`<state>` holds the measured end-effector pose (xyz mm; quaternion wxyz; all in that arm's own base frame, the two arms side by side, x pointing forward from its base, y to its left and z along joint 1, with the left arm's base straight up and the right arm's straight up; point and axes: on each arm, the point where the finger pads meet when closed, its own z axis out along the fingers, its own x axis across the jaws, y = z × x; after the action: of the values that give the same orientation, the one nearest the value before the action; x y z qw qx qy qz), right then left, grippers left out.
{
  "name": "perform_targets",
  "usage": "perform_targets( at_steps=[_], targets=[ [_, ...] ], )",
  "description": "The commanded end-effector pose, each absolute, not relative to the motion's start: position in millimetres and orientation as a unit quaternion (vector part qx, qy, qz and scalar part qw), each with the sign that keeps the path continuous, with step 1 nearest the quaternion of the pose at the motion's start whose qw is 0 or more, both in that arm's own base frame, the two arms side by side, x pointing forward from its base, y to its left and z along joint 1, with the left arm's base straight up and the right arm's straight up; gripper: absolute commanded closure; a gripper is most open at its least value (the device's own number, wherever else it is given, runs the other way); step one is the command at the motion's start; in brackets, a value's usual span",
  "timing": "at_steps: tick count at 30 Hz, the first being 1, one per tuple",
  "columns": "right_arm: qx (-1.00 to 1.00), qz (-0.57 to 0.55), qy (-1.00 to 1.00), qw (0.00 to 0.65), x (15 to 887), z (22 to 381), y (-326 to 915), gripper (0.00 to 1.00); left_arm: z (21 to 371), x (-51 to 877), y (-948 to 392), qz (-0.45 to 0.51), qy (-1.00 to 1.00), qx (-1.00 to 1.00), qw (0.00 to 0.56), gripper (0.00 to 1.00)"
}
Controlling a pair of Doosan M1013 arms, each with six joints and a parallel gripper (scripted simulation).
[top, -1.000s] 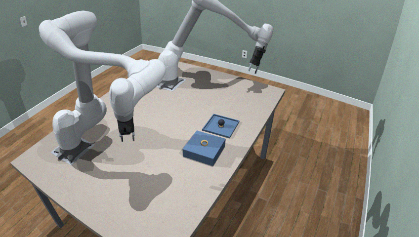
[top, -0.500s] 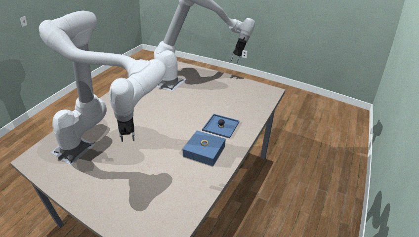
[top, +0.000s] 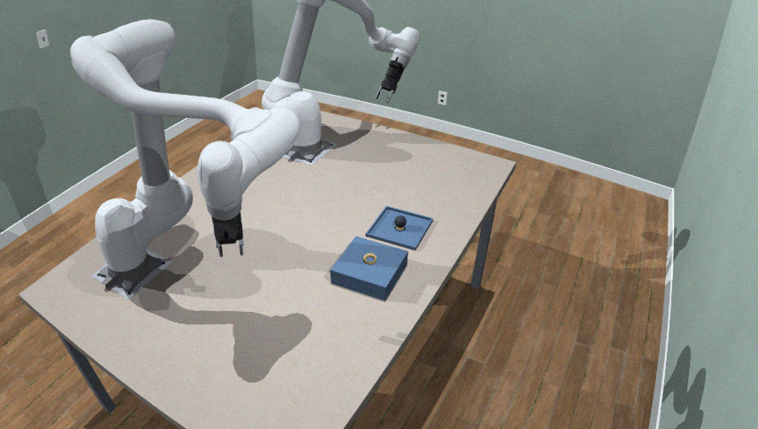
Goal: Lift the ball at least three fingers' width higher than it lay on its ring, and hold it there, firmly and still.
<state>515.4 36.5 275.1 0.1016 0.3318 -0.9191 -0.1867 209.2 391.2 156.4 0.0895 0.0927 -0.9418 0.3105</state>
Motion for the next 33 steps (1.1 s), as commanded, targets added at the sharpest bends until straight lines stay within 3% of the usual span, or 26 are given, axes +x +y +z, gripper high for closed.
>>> perform_targets(
  at_steps=[1, 17, 33],
  targets=[
    [0.332, -0.187, -0.919, 0.101, 516, 276, 37, 0.00, 157, 139, 389, 0.327, -0.939, 0.071, 0.076, 0.00],
    [0.332, -0.187, -0.919, 0.101, 516, 276, 37, 0.00, 158, 7, 342, 0.371, -0.928, 0.021, 0.032, 0.00],
    [0.332, -0.187, -0.919, 0.101, 516, 276, 37, 0.00, 159, -21, 324, 0.382, -0.924, 0.008, 0.017, 0.00]
  ],
)
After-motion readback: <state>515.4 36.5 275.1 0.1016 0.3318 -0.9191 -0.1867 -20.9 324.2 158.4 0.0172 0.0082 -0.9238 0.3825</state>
